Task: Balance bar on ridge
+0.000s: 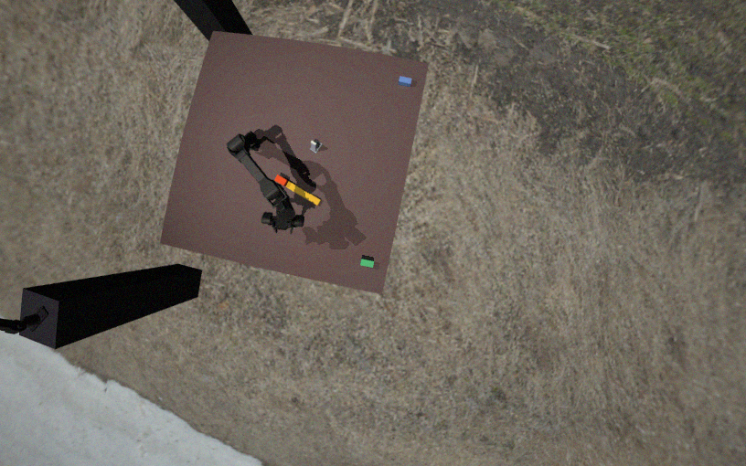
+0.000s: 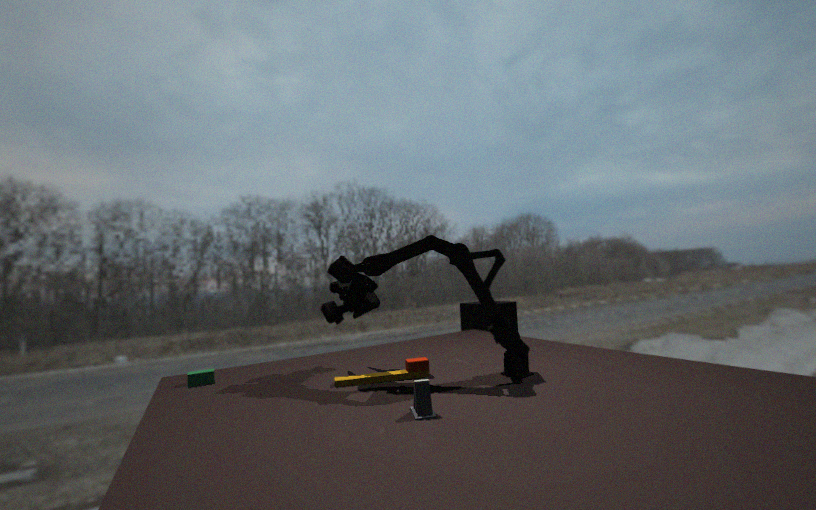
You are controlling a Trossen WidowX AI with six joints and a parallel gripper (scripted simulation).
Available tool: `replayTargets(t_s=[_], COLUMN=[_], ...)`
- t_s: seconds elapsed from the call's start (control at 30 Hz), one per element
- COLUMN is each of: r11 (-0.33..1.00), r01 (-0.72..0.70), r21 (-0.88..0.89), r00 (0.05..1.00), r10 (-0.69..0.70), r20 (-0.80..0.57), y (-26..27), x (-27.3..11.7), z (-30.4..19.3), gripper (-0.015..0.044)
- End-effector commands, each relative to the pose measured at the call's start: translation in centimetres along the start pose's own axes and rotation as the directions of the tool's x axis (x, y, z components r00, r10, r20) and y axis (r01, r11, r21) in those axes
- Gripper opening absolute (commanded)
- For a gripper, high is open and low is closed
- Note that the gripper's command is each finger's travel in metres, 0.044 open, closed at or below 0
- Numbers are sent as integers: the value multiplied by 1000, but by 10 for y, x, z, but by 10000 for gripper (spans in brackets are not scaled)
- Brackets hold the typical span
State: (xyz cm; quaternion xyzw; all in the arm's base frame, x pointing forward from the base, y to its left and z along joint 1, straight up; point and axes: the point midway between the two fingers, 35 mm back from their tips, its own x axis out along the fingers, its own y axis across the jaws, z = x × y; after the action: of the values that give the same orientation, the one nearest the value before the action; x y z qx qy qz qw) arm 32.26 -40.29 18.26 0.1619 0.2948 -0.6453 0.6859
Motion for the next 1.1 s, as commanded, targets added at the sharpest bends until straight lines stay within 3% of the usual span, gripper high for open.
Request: replayTargets(t_s=[0.0, 0.37, 0.7, 1.07], r11=[982, 778, 474, 425], r01=[-88, -403, -706, -745], r21=[-165, -481, -527, -514], r00=[991, 876, 665, 626], r10=[70, 177, 186, 181], r20=[-112, -448, -724, -759], y=[10, 22, 16, 15], x=[-14, -63, -126, -133], z=[-22, -88, -141, -153], gripper=[315, 315, 315, 315])
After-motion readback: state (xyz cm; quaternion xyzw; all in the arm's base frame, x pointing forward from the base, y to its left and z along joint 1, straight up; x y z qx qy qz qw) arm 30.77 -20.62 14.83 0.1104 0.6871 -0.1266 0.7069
